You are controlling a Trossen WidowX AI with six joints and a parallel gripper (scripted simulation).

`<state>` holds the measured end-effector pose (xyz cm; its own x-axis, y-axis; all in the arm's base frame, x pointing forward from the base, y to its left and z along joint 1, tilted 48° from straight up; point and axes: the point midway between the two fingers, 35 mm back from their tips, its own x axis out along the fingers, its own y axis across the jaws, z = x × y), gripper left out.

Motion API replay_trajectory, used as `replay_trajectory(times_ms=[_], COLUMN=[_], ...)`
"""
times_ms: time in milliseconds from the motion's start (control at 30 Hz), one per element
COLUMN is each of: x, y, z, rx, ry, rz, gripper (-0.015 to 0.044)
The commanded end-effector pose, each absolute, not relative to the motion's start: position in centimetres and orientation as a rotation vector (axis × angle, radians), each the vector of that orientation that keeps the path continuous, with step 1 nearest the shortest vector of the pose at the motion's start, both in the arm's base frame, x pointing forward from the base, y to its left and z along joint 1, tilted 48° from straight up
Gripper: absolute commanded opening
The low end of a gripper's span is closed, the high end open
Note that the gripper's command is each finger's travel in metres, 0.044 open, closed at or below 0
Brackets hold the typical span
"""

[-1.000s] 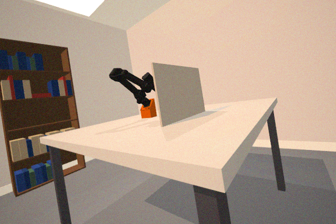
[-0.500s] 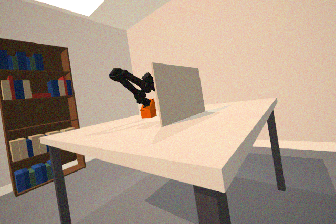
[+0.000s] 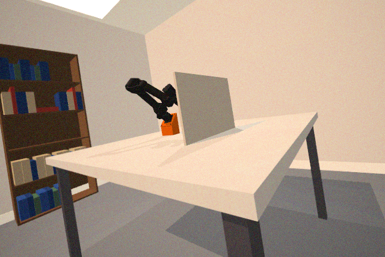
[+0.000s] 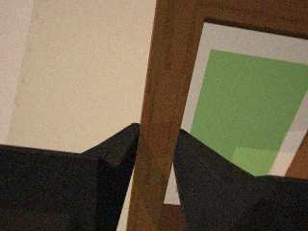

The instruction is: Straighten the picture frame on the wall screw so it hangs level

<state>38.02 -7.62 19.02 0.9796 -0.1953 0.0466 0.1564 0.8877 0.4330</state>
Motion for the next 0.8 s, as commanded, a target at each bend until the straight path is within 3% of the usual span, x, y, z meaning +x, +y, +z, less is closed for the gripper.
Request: replay_trajectory(times_ms=[0,767], x=[38.04,37.99], y=[-7.47,-7.76], z=[19.09,18.97], rx=[0.443,0.52], ry=[-0.093,-0.096], rz=[-0.17,-0.18], gripper=[0.0,0.0])
